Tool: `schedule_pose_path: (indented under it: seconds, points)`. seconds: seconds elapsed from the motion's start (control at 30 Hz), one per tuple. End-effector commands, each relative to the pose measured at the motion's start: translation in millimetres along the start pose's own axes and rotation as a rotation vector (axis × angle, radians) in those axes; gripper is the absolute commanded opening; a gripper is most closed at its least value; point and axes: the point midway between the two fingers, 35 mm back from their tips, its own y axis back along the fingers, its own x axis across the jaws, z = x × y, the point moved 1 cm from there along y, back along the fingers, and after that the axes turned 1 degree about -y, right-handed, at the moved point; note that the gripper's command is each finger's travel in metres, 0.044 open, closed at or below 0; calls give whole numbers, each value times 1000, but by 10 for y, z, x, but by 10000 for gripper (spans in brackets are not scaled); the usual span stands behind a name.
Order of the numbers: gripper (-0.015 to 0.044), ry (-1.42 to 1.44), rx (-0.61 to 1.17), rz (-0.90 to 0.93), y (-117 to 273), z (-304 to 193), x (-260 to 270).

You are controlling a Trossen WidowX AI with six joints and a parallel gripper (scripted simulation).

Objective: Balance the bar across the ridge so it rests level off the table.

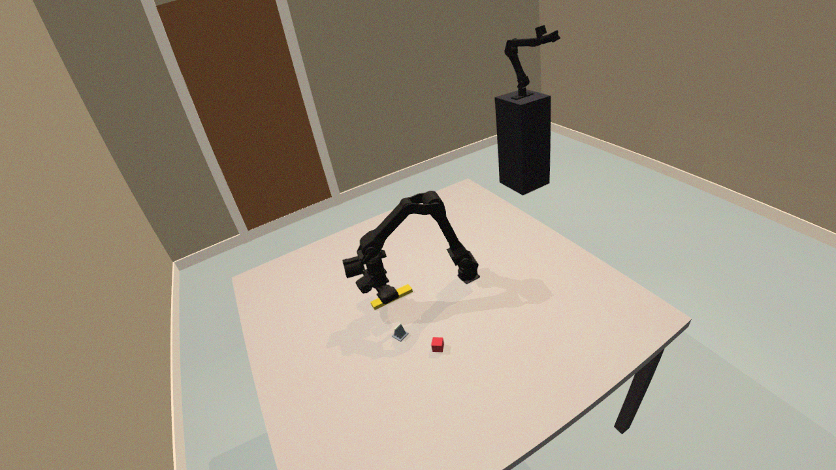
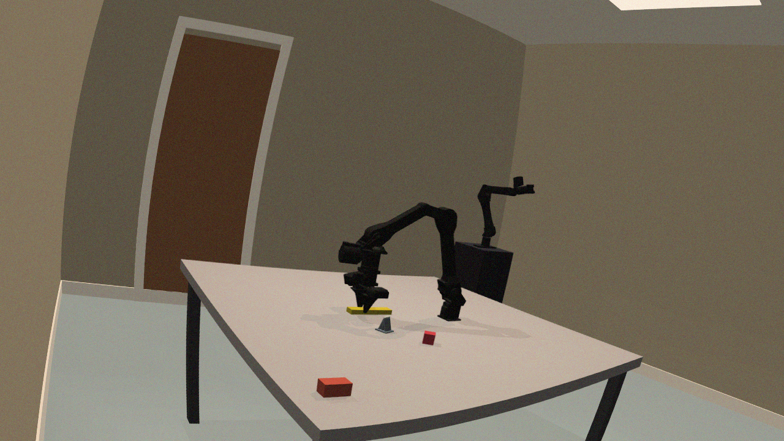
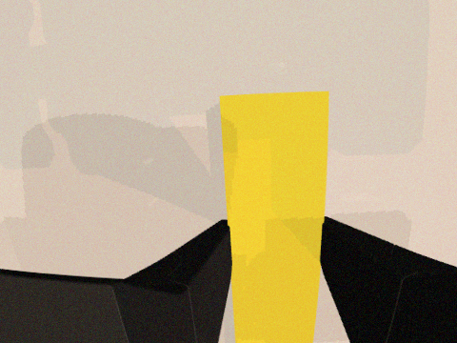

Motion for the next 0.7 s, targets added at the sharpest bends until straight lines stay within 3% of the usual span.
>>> schedule_pose_path:
  seconds: [0.0, 0.1, 0.23, 0.67]
  points:
    - [105, 0, 0, 0, 0, 0, 0]
    - [85, 0, 0, 0, 0, 0, 0]
    - [0, -1, 0, 0, 63, 11, -2]
    - [0, -3, -1, -1, 396, 42, -10]
